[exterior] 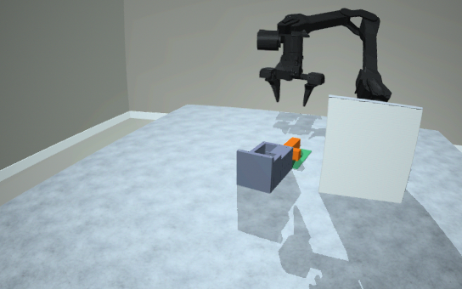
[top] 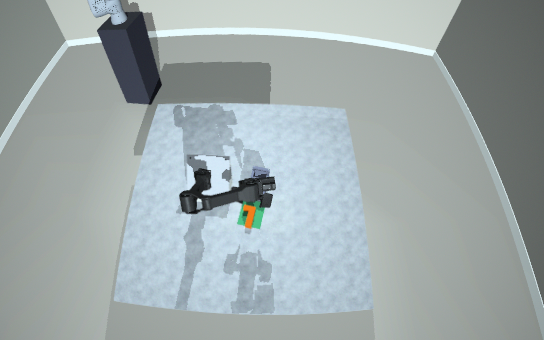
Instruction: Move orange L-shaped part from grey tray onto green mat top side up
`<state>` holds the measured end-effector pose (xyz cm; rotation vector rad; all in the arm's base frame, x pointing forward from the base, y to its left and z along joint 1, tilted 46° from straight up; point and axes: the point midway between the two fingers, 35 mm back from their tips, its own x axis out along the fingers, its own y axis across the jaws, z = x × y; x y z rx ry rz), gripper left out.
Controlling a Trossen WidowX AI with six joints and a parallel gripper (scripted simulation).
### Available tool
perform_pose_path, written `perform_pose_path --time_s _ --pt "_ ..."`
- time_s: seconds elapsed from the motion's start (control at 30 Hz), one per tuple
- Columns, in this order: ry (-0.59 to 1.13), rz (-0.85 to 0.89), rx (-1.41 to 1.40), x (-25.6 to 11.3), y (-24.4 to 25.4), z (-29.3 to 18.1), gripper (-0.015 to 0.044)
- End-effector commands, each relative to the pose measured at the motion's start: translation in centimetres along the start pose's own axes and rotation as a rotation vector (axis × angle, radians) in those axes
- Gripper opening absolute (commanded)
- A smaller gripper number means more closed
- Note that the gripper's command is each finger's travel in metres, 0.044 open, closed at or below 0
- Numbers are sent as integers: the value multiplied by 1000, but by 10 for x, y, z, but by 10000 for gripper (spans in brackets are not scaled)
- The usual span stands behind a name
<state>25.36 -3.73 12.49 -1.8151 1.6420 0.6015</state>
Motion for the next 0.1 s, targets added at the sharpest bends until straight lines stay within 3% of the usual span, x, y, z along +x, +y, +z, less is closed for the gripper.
perform_pose_path --time_s 0.0,0.07 --pt "-1 1 -5 0 0 0 400" --pt "-1 1 -5 0 0 0 400"
